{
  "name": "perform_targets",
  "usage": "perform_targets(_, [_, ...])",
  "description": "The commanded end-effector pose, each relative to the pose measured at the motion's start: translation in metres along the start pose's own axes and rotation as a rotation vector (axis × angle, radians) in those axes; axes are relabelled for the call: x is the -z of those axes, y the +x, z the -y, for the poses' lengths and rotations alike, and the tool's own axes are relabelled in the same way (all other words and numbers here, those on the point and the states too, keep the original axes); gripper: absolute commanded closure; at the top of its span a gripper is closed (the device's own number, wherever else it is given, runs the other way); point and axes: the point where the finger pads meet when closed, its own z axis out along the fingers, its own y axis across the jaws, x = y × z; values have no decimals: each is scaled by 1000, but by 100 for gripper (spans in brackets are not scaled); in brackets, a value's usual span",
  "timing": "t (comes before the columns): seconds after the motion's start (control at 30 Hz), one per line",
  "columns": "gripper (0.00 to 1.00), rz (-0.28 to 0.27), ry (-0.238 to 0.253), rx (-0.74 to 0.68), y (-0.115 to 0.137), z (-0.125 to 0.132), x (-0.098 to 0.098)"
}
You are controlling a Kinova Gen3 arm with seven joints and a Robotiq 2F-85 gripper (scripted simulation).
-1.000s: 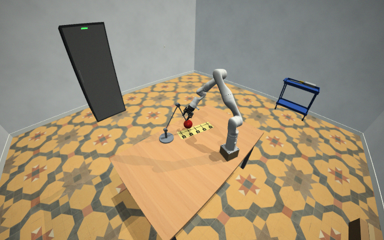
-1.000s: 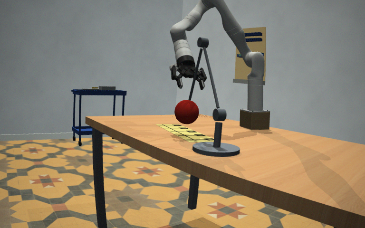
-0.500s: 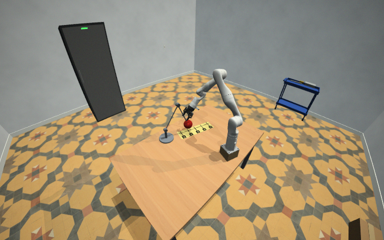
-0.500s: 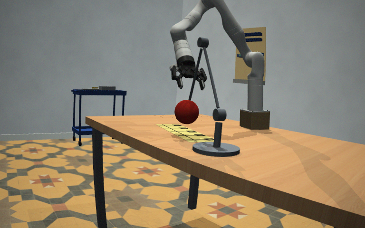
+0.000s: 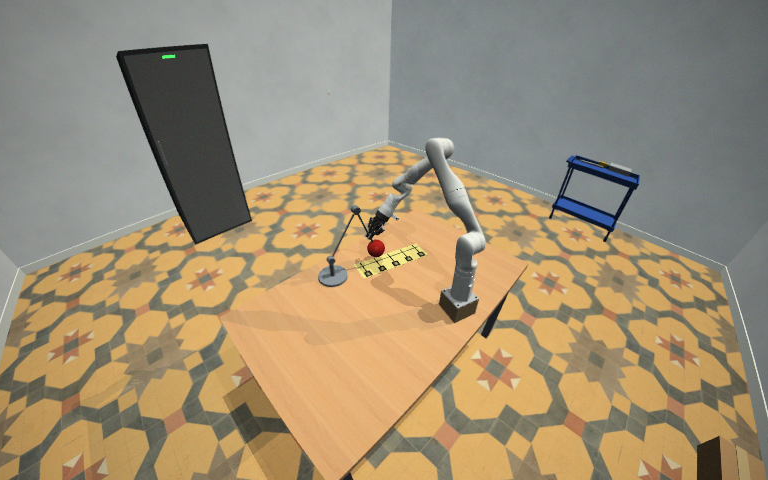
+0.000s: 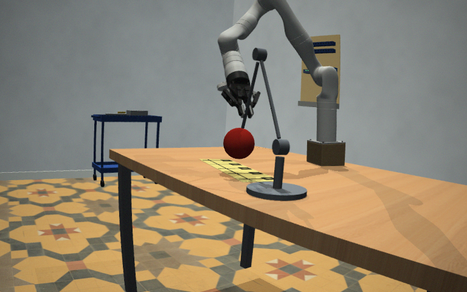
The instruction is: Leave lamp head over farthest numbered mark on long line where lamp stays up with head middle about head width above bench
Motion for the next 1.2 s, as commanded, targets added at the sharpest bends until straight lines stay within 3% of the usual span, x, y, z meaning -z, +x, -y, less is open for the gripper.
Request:
perform_targets(0.0, [100,0,2,1,-1,0,1])
perform_targets(0.63, [100,0,1,1,-1,0,1])
perform_targets(1.17, [100,3,-1,6,31,0,18])
